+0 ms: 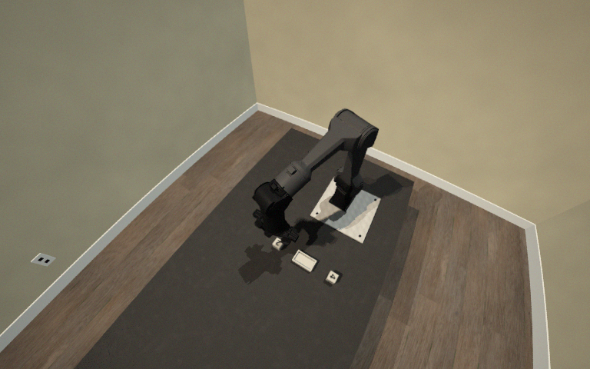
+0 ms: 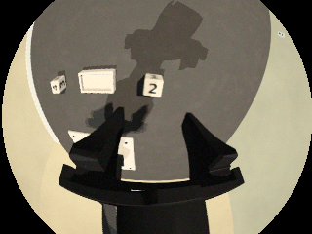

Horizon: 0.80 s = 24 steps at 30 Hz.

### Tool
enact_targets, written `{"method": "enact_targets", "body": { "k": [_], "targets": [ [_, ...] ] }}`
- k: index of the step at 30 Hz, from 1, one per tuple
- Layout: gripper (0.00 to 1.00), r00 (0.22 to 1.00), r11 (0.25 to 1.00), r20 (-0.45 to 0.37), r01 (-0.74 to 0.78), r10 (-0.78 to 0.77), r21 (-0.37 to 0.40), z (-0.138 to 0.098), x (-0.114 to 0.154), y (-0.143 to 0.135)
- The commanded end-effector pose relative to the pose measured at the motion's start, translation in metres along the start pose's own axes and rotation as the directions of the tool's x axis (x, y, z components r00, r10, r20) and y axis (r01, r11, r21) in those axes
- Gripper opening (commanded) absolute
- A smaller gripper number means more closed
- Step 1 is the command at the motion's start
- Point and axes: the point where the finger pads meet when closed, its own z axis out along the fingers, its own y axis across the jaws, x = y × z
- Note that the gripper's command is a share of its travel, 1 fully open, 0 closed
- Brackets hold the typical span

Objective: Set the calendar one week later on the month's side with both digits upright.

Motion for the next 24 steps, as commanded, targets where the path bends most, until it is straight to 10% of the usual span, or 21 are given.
{"method": "enact_targets", "body": {
  "k": [1, 13, 24],
  "targets": [
    [1.0, 1.0, 1.0, 0.004, 0.001, -0.001, 0.0, -0.001, 0.0, 0.0],
    [1.0, 1.0, 1.0, 0.003, 0.0, 0.0, 0.0, 0.0, -0.003, 0.009],
    [1.0, 1.0, 1.0, 0.002, -0.001, 0.001, 0.0, 0.011, -0.002, 0.205]
  ]
}}
